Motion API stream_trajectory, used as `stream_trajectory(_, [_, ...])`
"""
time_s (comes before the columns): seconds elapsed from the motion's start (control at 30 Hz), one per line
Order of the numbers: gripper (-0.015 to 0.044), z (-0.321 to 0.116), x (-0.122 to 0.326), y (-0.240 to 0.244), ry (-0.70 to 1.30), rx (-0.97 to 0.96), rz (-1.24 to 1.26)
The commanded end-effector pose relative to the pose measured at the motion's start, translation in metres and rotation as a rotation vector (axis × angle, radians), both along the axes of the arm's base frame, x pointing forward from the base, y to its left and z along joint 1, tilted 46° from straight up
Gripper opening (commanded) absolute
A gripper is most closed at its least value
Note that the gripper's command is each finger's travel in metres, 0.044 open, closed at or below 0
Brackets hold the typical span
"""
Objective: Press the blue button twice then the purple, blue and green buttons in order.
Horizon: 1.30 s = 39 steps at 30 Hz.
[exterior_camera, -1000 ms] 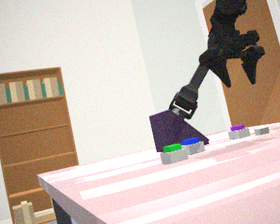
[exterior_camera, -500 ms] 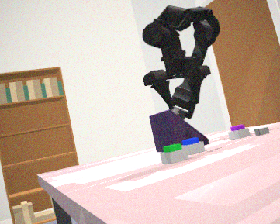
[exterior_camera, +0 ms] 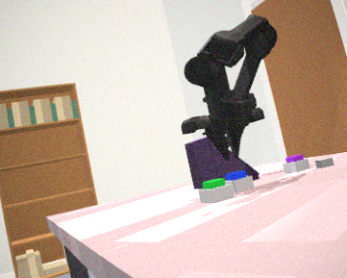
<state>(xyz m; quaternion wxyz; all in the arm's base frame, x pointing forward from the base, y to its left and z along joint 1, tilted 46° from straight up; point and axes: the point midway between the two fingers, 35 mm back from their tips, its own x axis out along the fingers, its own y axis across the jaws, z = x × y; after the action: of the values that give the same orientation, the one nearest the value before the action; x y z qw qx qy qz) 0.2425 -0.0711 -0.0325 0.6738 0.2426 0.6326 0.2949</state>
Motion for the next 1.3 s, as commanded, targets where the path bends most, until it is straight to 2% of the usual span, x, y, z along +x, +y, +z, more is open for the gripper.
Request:
stream_trajectory(0.0, [0.002,-0.002,-0.001,0.004,0.004,0.008,-0.004])
stream_trajectory(1.27, [0.002,-0.026,0.0,0.028,0.004,0.009,-0.004])
